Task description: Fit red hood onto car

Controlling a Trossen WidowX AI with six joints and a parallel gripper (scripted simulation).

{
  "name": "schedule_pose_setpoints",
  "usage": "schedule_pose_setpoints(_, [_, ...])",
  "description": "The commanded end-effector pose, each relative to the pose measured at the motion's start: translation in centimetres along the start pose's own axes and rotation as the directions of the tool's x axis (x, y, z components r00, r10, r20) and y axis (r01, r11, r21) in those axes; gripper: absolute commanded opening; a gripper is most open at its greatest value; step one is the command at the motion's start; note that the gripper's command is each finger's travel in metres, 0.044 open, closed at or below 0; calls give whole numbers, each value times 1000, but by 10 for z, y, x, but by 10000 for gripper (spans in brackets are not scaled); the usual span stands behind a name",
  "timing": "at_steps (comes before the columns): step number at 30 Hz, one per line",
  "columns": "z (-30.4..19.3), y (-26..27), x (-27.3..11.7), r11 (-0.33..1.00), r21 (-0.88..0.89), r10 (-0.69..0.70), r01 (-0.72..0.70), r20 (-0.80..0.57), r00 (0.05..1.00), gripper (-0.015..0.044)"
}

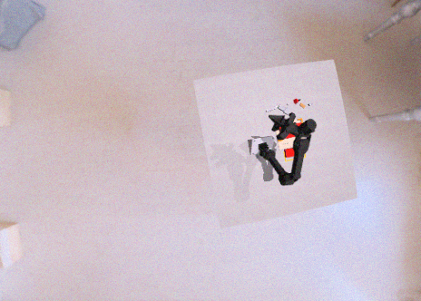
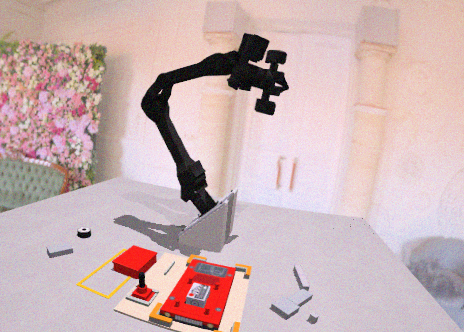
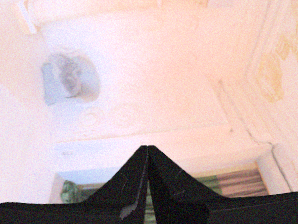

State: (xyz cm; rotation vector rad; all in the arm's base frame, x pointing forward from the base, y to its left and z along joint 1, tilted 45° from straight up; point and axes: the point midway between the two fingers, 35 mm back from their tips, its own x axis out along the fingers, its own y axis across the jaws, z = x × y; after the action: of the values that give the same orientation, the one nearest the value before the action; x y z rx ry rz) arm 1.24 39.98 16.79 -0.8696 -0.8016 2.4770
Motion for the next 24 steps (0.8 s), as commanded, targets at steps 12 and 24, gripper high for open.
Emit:
schedule_pose_setpoints(12, [-81, 36, -67, 853, 500, 61, 149, -378, 924, 315])
schedule_pose_setpoints(24, [-139, 105, -160, 400, 736, 262, 546, -663, 701, 440])
